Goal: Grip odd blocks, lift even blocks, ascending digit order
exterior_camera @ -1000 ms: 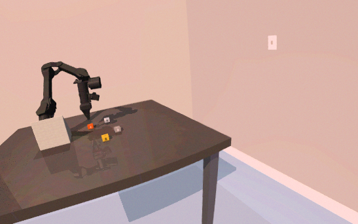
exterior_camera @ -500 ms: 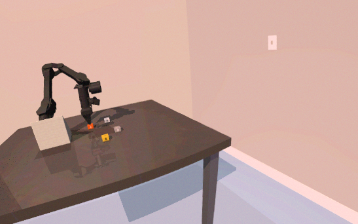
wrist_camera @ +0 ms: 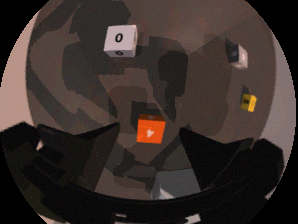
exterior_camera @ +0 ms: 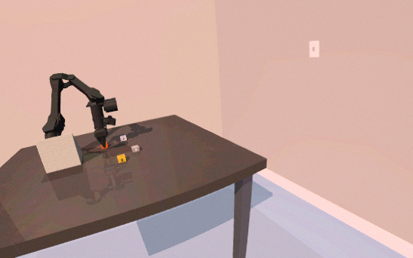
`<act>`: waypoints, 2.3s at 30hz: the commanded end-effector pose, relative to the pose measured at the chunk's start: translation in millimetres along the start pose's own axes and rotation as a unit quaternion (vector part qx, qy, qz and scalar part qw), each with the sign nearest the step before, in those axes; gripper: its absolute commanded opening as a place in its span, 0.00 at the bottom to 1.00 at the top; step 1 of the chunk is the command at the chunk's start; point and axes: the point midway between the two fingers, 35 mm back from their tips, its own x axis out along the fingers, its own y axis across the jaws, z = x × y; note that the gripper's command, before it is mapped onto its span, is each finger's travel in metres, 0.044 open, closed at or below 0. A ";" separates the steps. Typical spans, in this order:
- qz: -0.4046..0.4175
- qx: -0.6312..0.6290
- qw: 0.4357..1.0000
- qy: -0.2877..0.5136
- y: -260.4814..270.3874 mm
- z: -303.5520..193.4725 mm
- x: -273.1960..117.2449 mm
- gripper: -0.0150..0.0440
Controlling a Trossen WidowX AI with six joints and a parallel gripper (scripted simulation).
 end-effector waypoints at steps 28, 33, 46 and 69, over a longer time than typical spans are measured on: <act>0.002 0.004 1.000 0.002 -0.7 -0.6 2.1 0.46; 0.002 0.004 1.000 0.002 -0.8 -0.5 -4.2 0.46; 0.002 0.004 1.000 0.002 -0.8 -0.5 -11.1 0.46; 0.002 0.004 1.000 0.002 -0.7 -0.7 3.9 0.46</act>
